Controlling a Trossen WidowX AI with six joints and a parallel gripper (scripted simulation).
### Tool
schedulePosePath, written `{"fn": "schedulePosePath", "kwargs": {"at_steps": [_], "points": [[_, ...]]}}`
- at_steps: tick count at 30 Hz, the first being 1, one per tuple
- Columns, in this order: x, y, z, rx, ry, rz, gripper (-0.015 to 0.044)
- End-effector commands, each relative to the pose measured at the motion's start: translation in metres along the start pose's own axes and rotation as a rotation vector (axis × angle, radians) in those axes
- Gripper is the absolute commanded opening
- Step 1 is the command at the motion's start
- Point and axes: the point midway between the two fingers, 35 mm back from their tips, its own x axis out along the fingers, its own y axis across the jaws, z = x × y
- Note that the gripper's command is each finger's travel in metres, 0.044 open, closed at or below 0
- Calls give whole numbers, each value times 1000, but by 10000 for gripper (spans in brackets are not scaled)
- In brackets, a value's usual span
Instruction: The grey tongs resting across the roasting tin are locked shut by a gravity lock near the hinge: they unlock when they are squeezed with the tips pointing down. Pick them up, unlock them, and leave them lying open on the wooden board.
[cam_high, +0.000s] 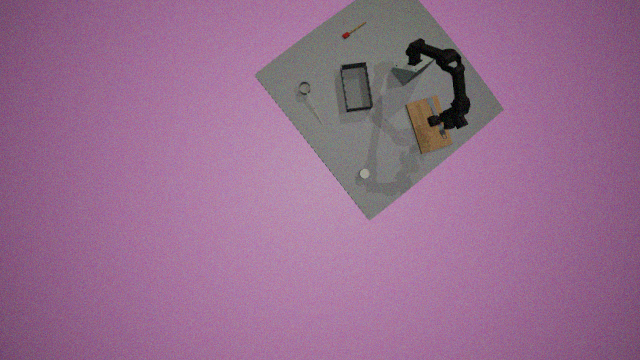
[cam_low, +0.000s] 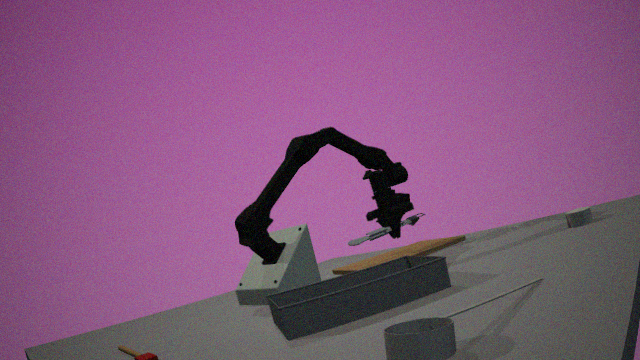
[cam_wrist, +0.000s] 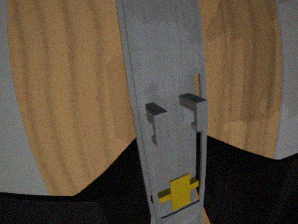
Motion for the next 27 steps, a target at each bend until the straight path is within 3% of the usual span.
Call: {"fn": "schedulePosePath", "kwargs": {"at_steps": [1,15,27], "points": [[5,-1,-1,-3,-5,-4,-150],[20,-1,-4,-3,-16,-2,-150],[20,0,-5,0,-11,2,165]]}}
